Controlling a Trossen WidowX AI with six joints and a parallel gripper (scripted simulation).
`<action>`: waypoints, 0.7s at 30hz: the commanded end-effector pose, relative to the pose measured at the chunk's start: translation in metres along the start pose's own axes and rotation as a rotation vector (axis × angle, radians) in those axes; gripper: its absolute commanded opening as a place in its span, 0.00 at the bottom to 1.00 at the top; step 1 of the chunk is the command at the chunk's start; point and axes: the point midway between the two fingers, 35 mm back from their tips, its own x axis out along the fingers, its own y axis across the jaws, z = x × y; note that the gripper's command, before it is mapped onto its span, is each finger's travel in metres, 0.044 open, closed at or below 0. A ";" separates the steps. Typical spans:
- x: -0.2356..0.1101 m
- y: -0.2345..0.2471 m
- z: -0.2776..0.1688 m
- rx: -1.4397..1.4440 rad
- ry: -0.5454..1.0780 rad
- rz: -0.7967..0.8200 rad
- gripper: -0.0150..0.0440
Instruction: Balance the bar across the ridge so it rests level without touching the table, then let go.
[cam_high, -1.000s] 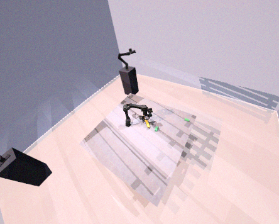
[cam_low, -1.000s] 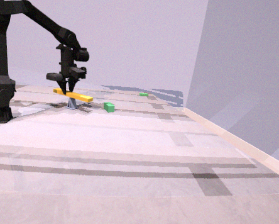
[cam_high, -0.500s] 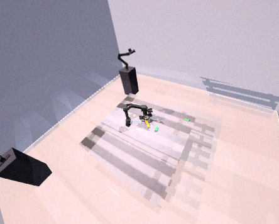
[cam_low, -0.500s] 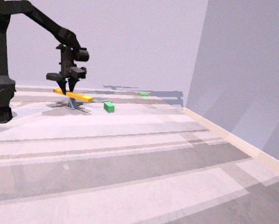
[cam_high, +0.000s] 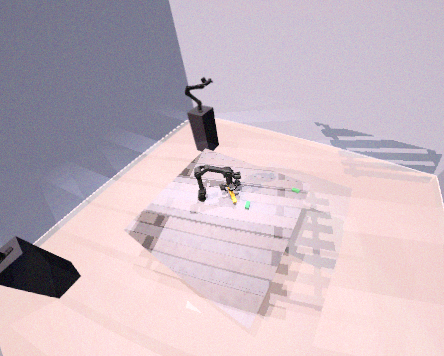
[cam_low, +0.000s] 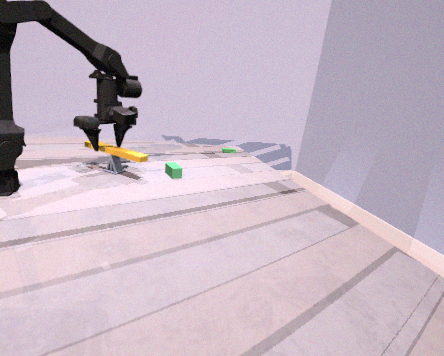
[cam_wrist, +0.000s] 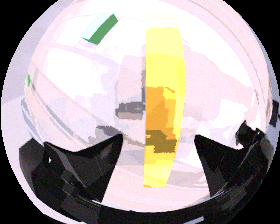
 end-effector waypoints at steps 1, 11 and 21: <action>-0.002 0.000 0.000 0.000 0.000 -0.001 1.00; -0.098 0.001 0.000 0.000 0.000 0.000 1.00; -0.100 0.000 0.000 0.000 0.000 0.000 1.00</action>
